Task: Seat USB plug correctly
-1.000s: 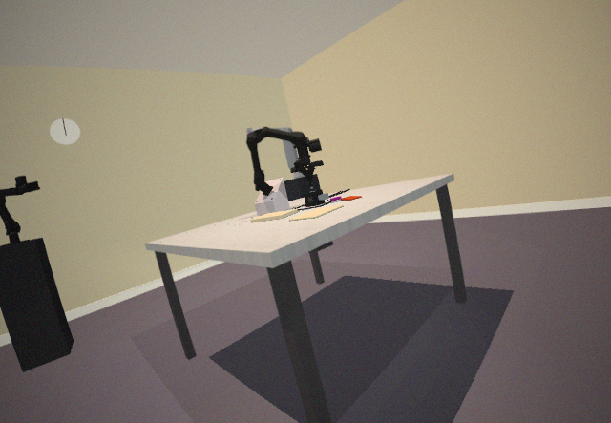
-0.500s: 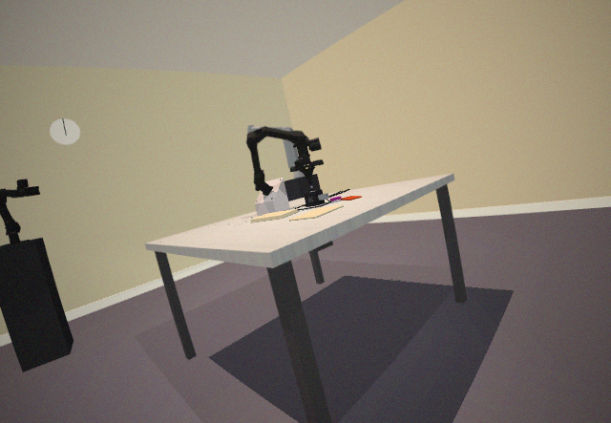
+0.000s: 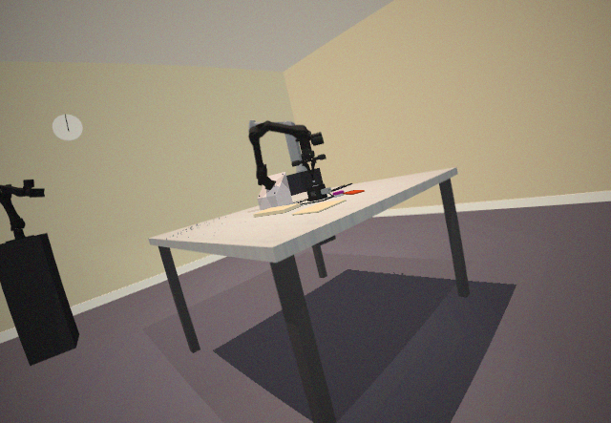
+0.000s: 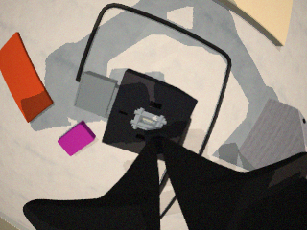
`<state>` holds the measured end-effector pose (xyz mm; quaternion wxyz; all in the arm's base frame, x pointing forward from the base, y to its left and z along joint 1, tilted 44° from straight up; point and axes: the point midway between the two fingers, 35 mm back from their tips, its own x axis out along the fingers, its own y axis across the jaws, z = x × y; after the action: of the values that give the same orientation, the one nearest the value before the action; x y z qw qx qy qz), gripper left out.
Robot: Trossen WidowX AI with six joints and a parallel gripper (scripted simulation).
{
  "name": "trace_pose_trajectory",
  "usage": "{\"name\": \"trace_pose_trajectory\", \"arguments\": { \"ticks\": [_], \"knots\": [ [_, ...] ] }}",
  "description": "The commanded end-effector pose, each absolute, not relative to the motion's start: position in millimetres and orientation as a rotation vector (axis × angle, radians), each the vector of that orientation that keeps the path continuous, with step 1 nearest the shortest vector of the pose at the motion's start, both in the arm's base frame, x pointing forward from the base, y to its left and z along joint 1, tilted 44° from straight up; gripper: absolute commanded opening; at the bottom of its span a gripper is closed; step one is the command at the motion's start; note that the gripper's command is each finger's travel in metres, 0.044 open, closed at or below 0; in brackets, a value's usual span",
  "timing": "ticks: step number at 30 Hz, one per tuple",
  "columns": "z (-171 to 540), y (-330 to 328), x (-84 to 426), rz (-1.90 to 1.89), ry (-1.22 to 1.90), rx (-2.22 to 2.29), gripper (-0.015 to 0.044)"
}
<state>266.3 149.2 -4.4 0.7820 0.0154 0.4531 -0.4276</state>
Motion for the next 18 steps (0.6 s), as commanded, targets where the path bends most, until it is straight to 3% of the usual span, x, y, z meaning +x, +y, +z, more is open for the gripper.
{"name": "trace_pose_trajectory", "arguments": {
  "ticks": [1,18],
  "knots": [
    [-4.7,149.2,266.4,-0.875,1.022,-0.047,0.0],
    [-4.7,149.2,266.4,-0.633,1.2,-0.422,0.0]
  ]
}}
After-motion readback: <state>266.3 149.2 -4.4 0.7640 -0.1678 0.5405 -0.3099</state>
